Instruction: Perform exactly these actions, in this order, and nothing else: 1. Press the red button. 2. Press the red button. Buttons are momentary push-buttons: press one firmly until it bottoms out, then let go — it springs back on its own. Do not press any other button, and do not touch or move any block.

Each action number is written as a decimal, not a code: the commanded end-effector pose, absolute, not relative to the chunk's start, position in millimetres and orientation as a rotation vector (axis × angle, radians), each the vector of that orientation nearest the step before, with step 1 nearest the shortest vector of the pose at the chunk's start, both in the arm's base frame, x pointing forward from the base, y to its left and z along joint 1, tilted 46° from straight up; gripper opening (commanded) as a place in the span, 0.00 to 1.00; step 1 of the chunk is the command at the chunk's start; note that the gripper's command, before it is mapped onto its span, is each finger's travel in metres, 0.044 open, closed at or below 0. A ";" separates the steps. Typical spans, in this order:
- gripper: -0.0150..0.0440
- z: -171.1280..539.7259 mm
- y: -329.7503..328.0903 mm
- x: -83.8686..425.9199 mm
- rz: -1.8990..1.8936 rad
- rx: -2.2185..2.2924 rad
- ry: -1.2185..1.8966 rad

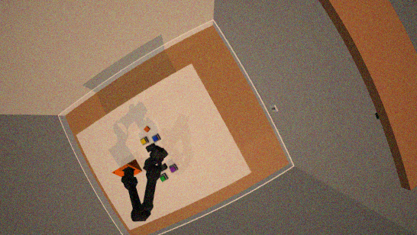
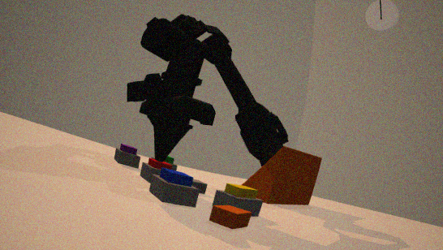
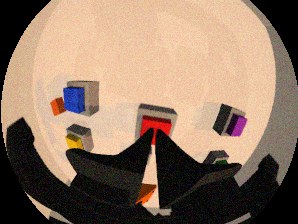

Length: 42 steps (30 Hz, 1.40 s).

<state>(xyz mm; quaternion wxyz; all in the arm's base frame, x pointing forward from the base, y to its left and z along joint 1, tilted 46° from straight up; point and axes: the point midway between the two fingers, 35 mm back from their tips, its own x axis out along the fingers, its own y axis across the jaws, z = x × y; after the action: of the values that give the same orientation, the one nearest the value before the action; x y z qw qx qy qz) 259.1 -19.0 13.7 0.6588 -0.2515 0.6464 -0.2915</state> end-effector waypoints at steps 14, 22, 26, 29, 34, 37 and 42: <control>0.29 9.5 -24.0 255.6 -0.661 -0.581 1.471; 0.29 17.5 -15.1 257.9 -0.660 -0.573 1.467; 0.29 33.1 0.5 256.1 -0.660 -0.580 1.472; 0.29 33.1 0.5 256.1 -0.660 -0.580 1.472; 0.29 29.0 -3.5 256.4 -0.660 -0.580 1.472; 0.29 25.5 -7.0 256.5 -0.660 -0.580 1.472; 0.29 19.8 -12.8 256.4 -0.660 -0.580 1.472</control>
<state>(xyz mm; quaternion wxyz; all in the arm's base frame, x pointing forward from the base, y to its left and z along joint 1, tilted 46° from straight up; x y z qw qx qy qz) 259.7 -7.4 24.6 0.6592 -0.2511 0.6464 -0.2908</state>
